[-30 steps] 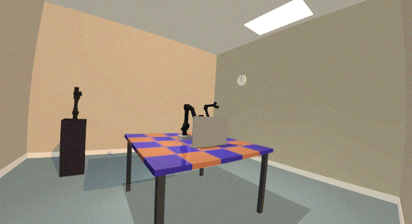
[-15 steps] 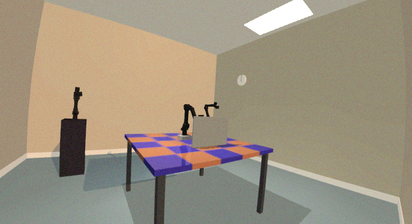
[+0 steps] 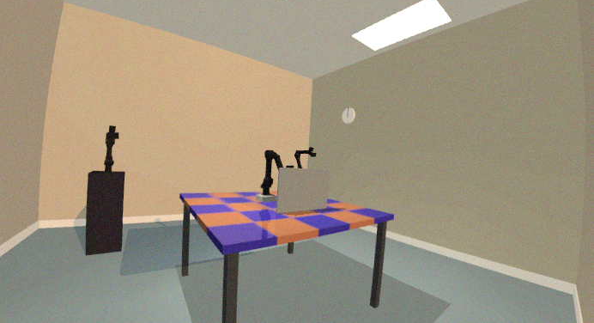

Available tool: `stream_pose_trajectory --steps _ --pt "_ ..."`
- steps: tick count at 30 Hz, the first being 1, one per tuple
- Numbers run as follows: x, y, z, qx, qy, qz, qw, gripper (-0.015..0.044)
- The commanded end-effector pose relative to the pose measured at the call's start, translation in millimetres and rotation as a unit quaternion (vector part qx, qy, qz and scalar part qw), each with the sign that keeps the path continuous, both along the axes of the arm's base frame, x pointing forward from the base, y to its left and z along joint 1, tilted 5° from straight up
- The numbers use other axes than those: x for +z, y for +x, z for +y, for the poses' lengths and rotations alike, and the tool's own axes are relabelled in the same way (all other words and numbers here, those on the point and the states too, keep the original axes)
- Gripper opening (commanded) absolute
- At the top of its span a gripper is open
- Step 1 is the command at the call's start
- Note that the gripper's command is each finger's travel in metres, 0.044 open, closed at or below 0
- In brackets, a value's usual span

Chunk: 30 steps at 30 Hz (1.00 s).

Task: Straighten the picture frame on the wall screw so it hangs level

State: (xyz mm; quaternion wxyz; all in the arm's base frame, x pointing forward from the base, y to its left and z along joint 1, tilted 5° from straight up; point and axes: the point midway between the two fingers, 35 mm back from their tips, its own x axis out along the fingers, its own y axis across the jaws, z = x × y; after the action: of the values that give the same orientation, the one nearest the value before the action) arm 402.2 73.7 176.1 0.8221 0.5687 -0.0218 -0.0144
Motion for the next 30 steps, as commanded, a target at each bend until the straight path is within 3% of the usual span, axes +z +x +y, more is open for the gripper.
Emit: stream_pose_trajectory --steps 1,30 --pt "2.6 0.1 0.5 -0.001 0.004 -0.003 1.0 0.0" --pt "4.9 0.1 1.3 -0.001 0.004 -0.003 1.0 0.0"
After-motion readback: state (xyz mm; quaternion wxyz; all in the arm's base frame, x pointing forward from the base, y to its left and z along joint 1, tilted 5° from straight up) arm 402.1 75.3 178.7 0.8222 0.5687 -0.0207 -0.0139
